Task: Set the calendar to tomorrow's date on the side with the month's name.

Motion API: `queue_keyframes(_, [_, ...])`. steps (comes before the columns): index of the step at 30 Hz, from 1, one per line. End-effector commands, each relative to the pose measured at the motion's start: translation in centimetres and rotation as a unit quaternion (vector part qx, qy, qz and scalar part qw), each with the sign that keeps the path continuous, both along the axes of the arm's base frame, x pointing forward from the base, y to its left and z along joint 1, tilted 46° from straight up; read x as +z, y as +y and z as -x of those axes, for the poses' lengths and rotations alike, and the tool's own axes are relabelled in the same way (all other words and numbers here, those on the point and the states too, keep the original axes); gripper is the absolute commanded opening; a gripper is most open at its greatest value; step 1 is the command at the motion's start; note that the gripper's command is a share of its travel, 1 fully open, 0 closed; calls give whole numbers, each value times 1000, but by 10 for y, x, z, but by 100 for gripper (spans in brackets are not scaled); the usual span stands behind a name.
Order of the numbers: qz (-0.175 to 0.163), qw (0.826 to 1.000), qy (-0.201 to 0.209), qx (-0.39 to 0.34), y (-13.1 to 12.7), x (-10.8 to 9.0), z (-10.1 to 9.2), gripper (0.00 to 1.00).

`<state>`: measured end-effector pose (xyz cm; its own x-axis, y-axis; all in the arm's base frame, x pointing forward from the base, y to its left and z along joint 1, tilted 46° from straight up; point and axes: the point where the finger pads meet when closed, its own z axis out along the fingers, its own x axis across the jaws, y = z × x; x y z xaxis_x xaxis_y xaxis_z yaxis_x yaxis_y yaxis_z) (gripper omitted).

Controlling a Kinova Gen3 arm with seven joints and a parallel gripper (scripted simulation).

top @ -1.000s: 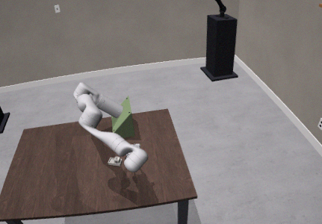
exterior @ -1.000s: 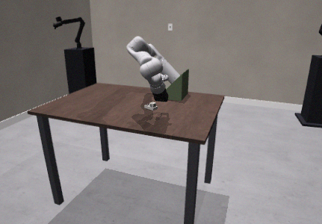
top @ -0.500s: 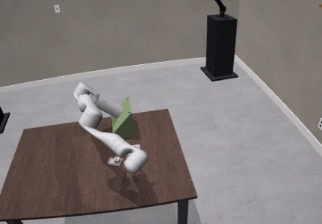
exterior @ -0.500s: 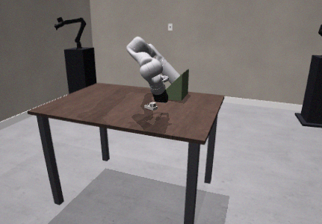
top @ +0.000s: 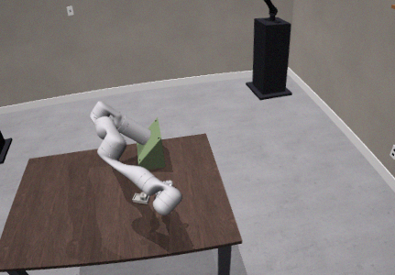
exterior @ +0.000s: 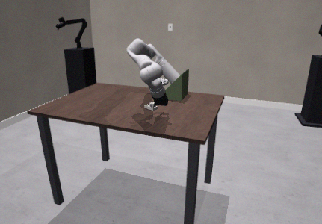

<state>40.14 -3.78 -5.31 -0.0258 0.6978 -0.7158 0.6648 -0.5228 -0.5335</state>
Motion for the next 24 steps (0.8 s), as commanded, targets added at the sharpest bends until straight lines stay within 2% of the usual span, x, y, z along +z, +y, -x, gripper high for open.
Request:
queue_keyframes(1, [0,1000,1,-1,-4,-4,1,57])
queue_keyframes(24, [0,1000,1,-1,-25,-25,3,57])
